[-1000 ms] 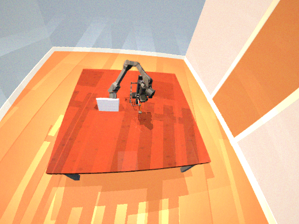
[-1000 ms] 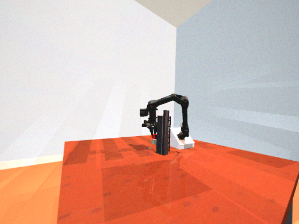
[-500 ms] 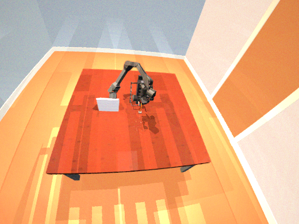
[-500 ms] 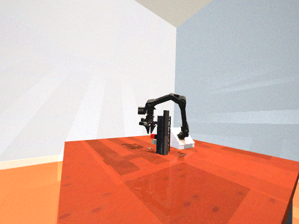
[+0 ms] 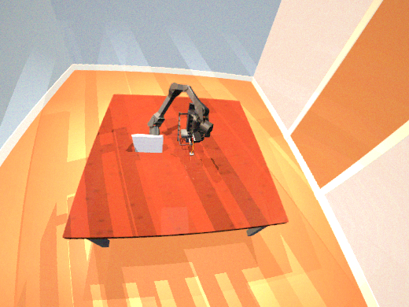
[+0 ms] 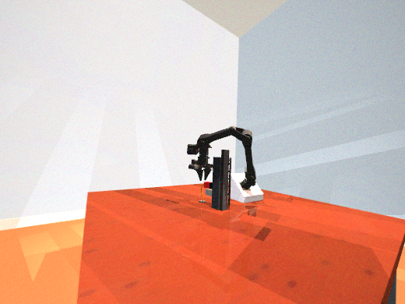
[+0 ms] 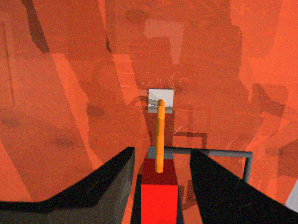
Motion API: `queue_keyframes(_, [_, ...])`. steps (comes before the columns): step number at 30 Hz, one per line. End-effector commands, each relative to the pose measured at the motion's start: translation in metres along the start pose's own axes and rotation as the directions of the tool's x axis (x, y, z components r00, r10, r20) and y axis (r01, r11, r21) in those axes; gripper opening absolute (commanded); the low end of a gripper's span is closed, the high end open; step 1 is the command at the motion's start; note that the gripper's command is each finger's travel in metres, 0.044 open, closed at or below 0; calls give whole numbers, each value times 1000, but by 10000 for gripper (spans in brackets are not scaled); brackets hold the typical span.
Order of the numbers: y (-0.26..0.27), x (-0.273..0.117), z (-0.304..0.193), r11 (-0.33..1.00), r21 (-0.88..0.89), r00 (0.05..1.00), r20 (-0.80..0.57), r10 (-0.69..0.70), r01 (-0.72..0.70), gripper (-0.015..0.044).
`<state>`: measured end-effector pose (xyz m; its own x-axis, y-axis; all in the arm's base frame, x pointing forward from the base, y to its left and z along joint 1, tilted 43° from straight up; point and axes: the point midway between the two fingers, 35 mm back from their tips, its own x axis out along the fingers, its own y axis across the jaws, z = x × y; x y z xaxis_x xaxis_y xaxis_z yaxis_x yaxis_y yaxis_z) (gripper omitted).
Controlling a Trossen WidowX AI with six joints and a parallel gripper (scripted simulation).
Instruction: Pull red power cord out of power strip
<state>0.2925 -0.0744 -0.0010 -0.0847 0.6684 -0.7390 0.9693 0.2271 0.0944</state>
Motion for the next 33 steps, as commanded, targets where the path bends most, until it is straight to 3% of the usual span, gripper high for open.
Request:
queue_keyframes(1, [1, -2, -2, 1000, 1, 1000, -1, 5, -5, 160])
queue_keyframes(33, [-2, -1, -48, 1000, 2, 1000, -4, 5, -5, 160])
